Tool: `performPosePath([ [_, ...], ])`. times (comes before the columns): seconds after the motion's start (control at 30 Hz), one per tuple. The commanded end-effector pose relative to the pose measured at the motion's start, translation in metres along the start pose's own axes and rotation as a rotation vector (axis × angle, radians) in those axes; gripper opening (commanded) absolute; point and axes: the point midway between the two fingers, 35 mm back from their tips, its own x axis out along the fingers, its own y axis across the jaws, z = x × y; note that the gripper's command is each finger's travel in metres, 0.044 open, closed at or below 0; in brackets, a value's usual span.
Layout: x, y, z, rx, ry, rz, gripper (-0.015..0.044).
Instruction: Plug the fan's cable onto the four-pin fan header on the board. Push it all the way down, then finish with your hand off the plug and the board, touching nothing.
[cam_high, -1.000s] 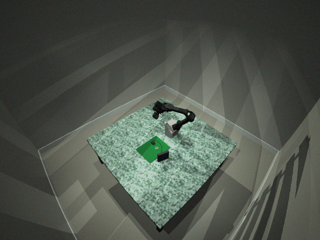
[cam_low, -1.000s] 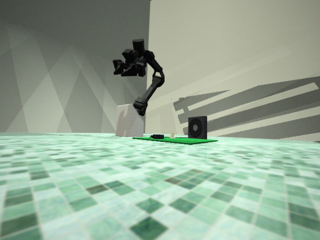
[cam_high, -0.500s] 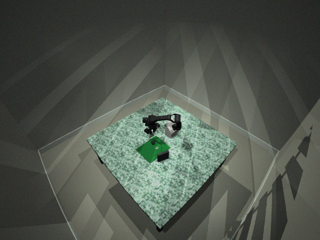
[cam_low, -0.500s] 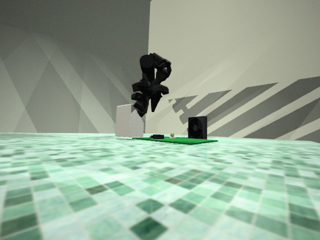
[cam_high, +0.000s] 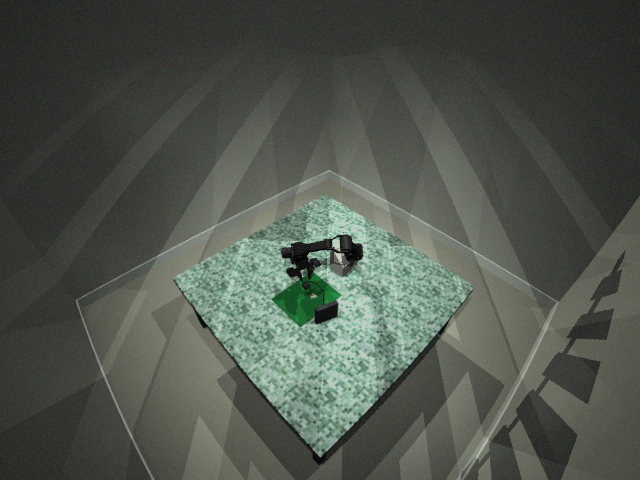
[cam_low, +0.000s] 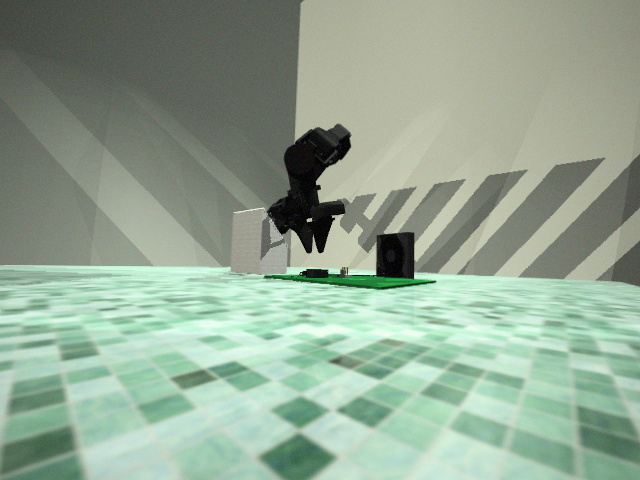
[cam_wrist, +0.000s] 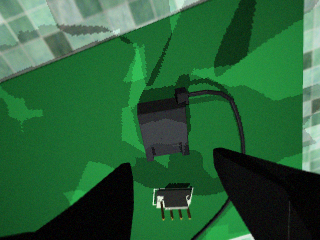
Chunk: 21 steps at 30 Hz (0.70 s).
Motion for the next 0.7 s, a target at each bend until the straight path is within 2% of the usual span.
performPosePath([
  [0.0,0.010,-0.003,0.003,0.016,0.009,-0.008,0.0210],
  [0.67,0.039,-0.003,0.010,0.016,0.009,-0.008,0.0210],
])
